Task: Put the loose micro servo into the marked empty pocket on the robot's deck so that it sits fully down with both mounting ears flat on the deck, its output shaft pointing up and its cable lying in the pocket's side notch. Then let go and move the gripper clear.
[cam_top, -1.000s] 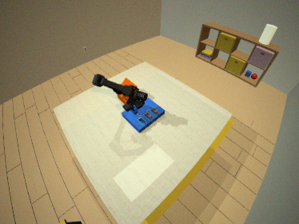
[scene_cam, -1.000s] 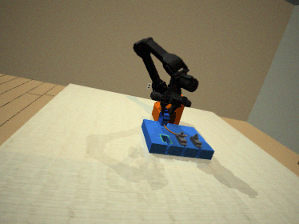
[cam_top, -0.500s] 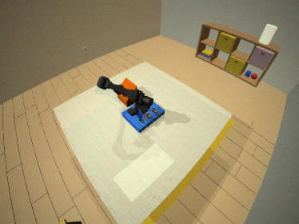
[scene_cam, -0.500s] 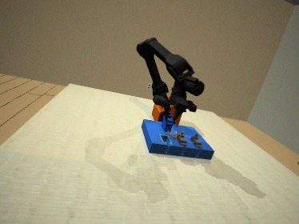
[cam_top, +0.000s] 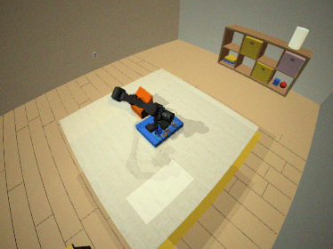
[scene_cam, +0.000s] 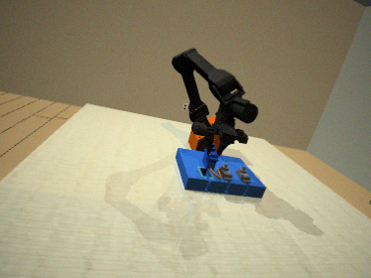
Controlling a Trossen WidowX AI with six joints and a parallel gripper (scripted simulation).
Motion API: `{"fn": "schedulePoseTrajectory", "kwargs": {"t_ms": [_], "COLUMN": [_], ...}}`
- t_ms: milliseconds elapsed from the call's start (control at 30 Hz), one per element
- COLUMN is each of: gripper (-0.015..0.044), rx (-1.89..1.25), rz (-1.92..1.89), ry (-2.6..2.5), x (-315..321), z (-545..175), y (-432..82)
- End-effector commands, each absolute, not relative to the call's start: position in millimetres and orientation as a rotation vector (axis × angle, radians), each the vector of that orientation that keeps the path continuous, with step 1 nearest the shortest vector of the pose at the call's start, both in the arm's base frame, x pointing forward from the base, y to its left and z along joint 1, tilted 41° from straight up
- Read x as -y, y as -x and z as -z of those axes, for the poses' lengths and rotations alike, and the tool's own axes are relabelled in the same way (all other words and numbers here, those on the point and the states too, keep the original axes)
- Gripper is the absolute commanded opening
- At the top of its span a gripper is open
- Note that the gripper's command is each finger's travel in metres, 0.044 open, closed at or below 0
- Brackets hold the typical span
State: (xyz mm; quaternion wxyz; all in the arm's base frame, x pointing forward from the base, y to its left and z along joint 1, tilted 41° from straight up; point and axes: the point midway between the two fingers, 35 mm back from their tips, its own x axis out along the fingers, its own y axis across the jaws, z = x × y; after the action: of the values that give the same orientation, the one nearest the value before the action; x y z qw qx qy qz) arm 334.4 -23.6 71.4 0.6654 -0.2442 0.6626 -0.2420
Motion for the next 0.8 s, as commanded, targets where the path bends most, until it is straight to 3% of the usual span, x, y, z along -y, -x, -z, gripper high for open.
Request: {"fn": "schedulePoseTrajectory", "kwargs": {"t_ms": [0,767], "gripper": [0.0000,0.0000], "rx": [-1.495,-1.494], "rz": [0.547,0.547], "ry": [0.558,0.558], "x": [27,38], "z": [-68,-56], "y": [-336,-336]}}
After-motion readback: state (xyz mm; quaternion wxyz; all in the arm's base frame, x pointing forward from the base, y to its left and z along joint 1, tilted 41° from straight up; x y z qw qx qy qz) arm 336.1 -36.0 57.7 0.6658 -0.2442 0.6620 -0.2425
